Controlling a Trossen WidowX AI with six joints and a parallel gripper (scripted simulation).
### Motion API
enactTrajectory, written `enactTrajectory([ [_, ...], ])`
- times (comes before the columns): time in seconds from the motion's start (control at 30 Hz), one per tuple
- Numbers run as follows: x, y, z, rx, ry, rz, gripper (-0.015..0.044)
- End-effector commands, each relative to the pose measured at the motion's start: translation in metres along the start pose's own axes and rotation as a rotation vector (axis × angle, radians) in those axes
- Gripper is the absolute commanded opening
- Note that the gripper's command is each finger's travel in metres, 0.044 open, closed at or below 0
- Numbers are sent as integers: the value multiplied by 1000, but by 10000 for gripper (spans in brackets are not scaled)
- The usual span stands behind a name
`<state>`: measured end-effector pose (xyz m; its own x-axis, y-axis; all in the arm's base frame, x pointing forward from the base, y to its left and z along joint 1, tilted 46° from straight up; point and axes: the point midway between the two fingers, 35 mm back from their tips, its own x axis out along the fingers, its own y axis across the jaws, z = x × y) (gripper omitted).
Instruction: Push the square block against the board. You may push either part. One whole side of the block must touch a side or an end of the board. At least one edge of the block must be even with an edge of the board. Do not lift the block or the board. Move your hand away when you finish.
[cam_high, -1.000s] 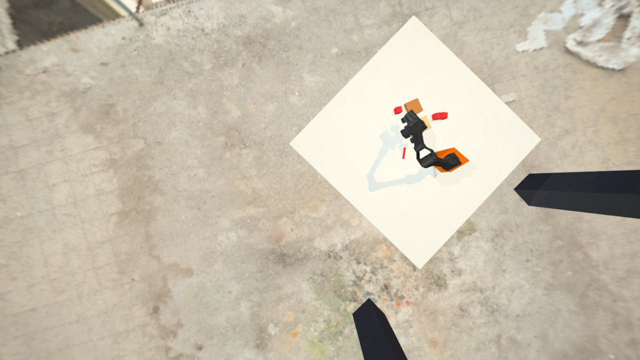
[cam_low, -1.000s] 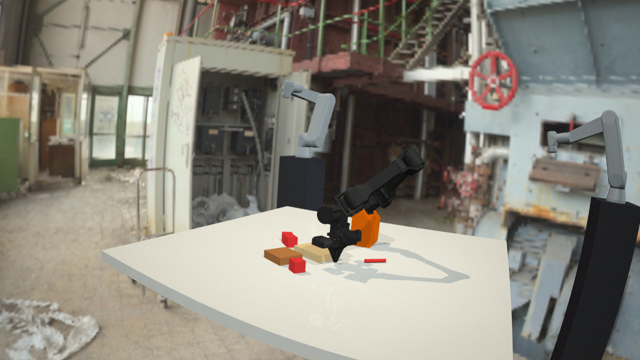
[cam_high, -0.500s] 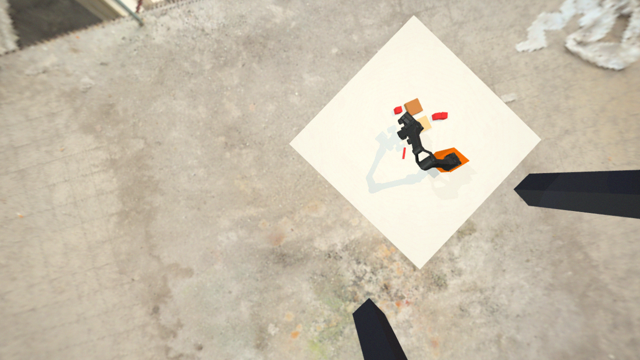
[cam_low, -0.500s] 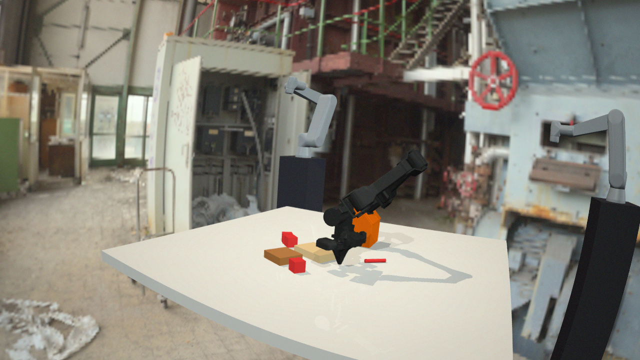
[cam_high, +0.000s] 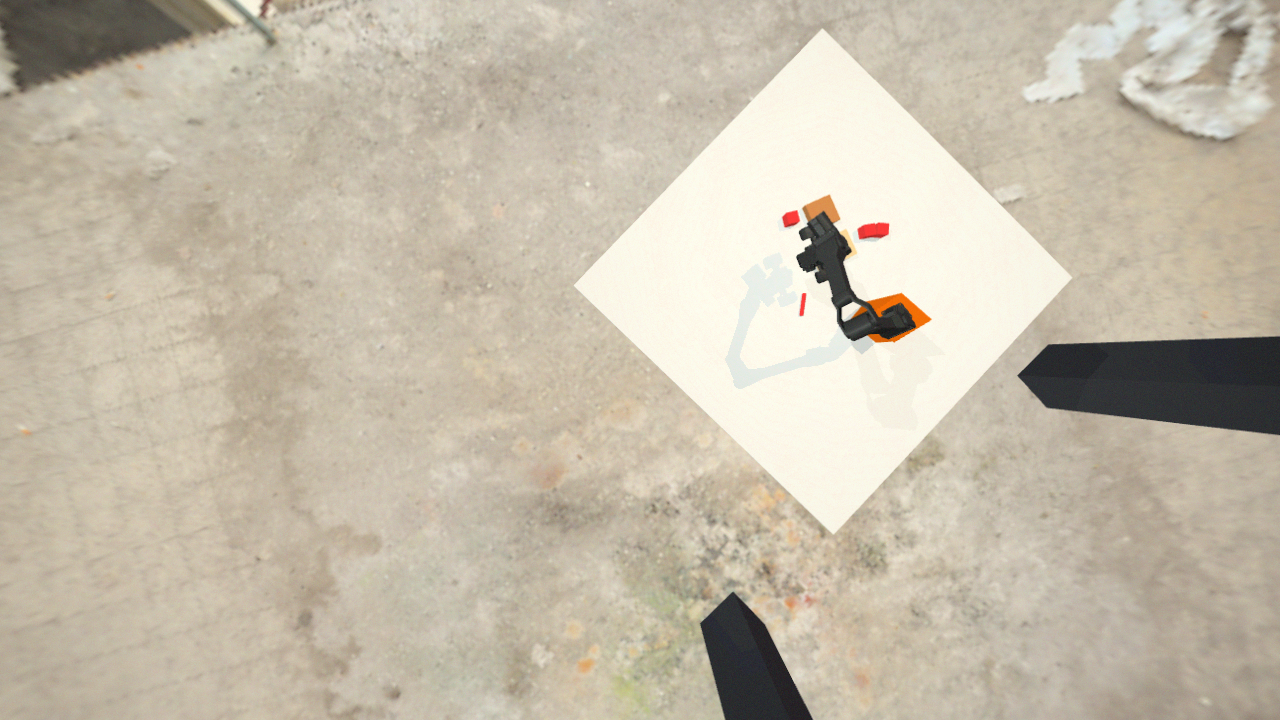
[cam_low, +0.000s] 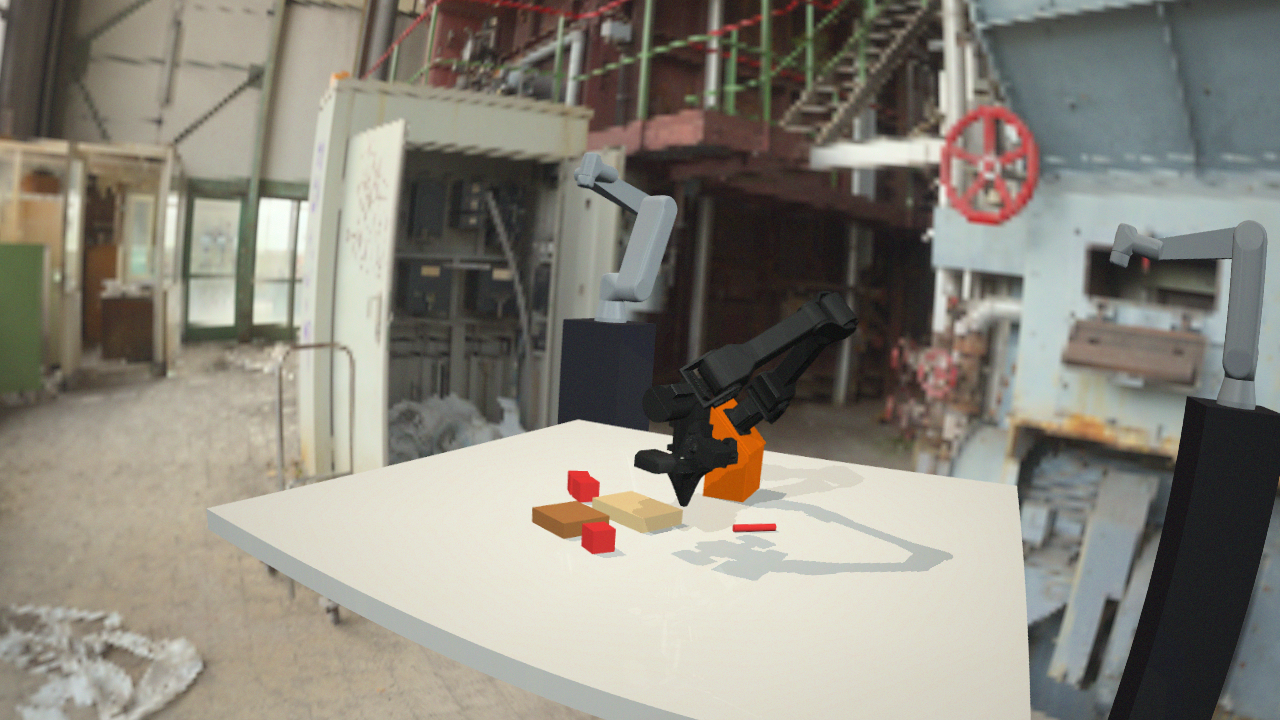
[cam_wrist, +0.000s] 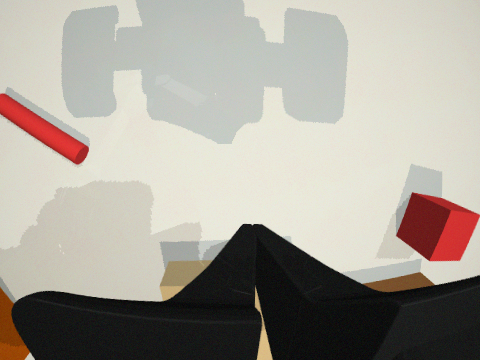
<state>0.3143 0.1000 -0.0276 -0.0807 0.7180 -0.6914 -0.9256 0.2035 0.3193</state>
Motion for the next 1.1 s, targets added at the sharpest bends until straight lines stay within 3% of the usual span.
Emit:
enactTrajectory([
  [0.0,-2,-5,-9,100,5,-9,0],
  [1.07,-10,-26,-92,1205,17,-44,0],
])
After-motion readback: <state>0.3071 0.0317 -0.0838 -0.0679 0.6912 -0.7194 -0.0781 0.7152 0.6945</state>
